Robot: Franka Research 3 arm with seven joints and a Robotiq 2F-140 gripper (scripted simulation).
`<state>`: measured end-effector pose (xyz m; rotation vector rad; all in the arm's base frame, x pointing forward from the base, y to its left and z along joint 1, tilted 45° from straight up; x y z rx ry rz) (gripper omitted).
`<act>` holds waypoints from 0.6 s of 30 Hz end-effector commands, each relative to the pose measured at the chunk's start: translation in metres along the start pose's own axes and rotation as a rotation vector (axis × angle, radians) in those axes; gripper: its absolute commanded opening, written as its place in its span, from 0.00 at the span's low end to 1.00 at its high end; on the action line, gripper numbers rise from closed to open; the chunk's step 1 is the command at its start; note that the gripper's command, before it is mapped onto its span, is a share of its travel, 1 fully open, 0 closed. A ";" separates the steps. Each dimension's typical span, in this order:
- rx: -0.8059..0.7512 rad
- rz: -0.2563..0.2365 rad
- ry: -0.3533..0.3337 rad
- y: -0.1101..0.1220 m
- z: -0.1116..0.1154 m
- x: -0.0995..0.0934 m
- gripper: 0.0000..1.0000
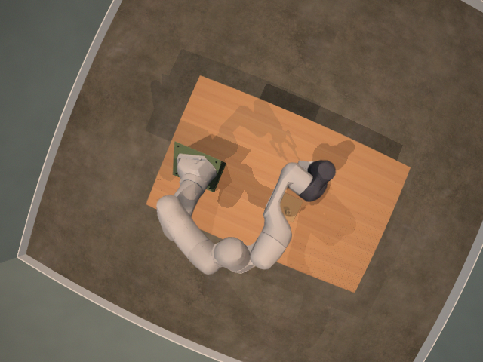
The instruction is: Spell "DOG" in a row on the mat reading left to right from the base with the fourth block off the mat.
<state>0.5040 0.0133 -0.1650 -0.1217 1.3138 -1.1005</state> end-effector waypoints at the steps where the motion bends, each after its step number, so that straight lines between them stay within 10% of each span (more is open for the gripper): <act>1: -0.005 0.003 -0.002 0.001 0.001 0.005 0.37; 18: -0.005 0.003 -0.002 0.001 0.002 0.028 0.37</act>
Point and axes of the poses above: the point where the finger pads meet when closed, its own x axis out along the fingers, its own y axis across the jaws, z = x × y, the point moved 1 cm from there along -x, back along the fingers, and after that the axes turned 7 degrees about -x, right-handed, at the moved point
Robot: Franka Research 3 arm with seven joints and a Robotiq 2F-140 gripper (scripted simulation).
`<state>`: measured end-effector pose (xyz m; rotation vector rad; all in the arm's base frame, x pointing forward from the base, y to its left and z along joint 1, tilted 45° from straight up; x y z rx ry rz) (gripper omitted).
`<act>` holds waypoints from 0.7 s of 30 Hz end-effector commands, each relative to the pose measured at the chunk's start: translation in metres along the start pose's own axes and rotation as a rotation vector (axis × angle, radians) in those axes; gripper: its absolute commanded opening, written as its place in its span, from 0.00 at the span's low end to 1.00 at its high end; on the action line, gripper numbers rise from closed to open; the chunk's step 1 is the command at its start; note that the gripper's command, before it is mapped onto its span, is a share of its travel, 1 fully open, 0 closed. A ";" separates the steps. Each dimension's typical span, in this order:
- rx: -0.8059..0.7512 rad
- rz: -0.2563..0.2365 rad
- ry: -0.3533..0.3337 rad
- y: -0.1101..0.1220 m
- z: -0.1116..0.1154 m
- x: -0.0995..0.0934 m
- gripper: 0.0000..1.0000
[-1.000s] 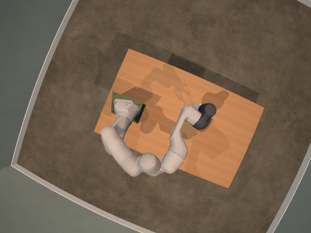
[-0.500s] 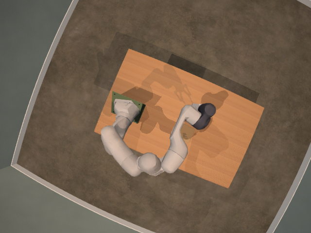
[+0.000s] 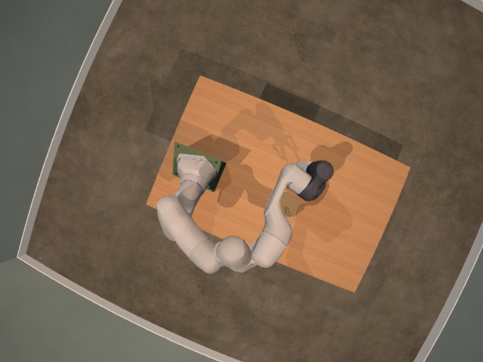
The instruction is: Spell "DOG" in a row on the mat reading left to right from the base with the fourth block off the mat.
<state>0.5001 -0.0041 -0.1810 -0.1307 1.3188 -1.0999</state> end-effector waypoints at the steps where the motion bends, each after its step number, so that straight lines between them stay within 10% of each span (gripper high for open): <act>1: 0.003 0.008 -0.002 0.002 0.002 0.006 0.37; 21: 0.003 0.008 -0.002 0.002 0.002 0.022 0.37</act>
Point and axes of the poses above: the point where the finger pads meet when closed, its own x axis out along the fingers, its own y axis across the jaws, z = x × y, the point moved 1 cm from there along -x, back along the fingers, and after that the axes turned 7 degrees about -x, right-handed, at the moved point
